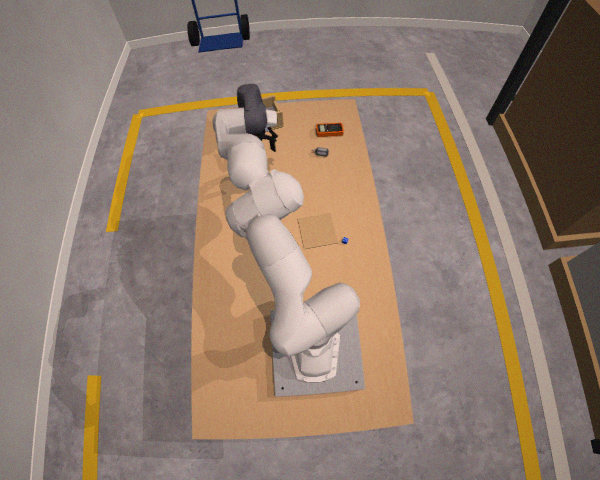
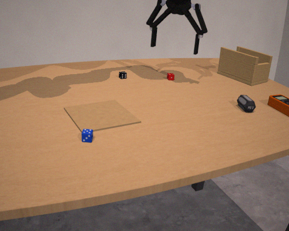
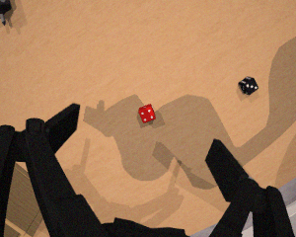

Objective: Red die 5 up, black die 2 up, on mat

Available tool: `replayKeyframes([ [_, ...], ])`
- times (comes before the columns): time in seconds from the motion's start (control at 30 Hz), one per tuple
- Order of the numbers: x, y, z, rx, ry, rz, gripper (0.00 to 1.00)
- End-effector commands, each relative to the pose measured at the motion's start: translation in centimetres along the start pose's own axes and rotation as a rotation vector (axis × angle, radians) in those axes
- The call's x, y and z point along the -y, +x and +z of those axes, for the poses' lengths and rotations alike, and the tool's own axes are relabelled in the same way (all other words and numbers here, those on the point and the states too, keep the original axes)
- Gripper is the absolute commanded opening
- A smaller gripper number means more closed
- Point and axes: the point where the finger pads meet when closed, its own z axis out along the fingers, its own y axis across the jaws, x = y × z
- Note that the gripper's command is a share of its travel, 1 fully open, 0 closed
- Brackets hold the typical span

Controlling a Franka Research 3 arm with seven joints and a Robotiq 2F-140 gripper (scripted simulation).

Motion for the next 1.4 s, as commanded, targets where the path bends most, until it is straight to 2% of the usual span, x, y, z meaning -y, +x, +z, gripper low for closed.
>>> replayKeyframes([
  [0.0,-0.27,-0.17,0.05,-0.006,-0.005,0.174,1.00],
  [1.37,-0.05,-0.63,0.18,0.007,0.004,0.855,1.00],
])
